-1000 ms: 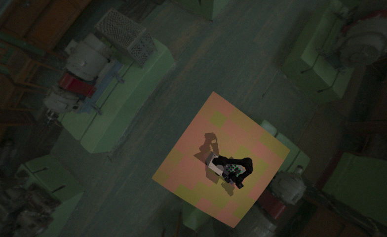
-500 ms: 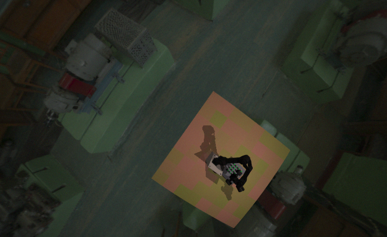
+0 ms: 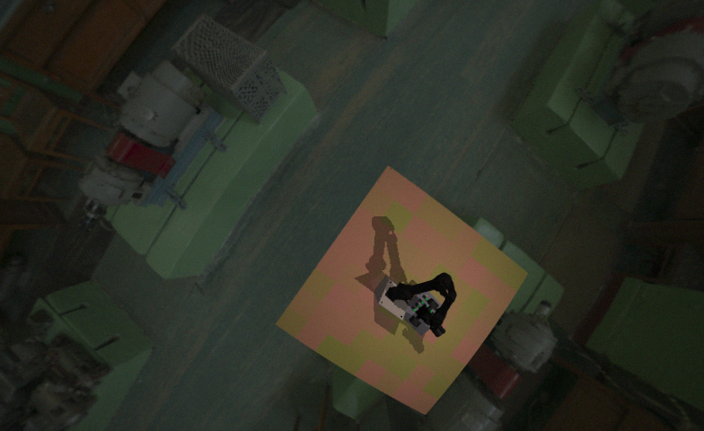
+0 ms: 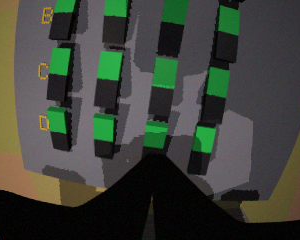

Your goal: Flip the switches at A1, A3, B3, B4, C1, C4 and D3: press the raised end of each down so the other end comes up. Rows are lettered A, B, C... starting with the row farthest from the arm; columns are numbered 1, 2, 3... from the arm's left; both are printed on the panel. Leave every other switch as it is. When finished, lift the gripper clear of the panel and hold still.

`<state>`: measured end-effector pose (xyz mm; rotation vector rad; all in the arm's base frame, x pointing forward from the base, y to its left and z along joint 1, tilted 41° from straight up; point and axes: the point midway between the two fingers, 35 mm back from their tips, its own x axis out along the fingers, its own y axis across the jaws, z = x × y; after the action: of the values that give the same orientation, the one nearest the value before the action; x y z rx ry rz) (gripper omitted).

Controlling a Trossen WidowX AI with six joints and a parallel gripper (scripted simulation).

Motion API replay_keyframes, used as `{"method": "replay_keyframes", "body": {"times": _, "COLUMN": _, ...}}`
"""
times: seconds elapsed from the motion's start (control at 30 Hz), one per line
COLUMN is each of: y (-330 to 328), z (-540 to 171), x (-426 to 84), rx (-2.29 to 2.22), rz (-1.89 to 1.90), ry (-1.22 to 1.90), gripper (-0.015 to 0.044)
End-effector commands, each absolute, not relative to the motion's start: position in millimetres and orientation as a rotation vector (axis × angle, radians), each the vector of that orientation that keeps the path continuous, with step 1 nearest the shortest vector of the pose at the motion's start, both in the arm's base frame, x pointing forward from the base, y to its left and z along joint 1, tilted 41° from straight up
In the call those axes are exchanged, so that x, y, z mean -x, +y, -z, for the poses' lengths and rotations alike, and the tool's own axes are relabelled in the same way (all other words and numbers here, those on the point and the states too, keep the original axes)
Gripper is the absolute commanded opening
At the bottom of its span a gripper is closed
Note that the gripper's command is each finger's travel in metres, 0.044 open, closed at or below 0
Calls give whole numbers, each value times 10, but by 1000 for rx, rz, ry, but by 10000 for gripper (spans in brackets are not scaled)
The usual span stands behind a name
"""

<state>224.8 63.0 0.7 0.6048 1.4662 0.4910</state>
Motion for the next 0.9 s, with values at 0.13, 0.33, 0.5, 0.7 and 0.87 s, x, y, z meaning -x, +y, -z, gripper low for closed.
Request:
{"method": "replay_keyframes", "body": {"times": 0.13, "y": 731, "z": 110, "x": -2241, "rx": -618, "rz": -490, "ry": 1474, "gripper": 0}}
{"method": "replay_keyframes", "body": {"times": 0.33, "y": 756, "z": 138, "x": -2244, "rx": -618, "rz": -490, "ry": 1474, "gripper": 0}}
{"method": "replay_keyframes", "body": {"times": 0.5, "y": 805, "z": 196, "x": -2251, "rx": -618, "rz": -490, "ry": 1474, "gripper": 0}}
{"method": "replay_keyframes", "body": {"times": 0.7, "y": 832, "z": 227, "x": -2253, "rx": -618, "rz": -490, "ry": 1474, "gripper": 0}}
{"method": "replay_keyframes", "body": {"times": 0.87, "y": 832, "z": 227, "x": -2253, "rx": -618, "rz": -490, "ry": 1474, "gripper": 0}}
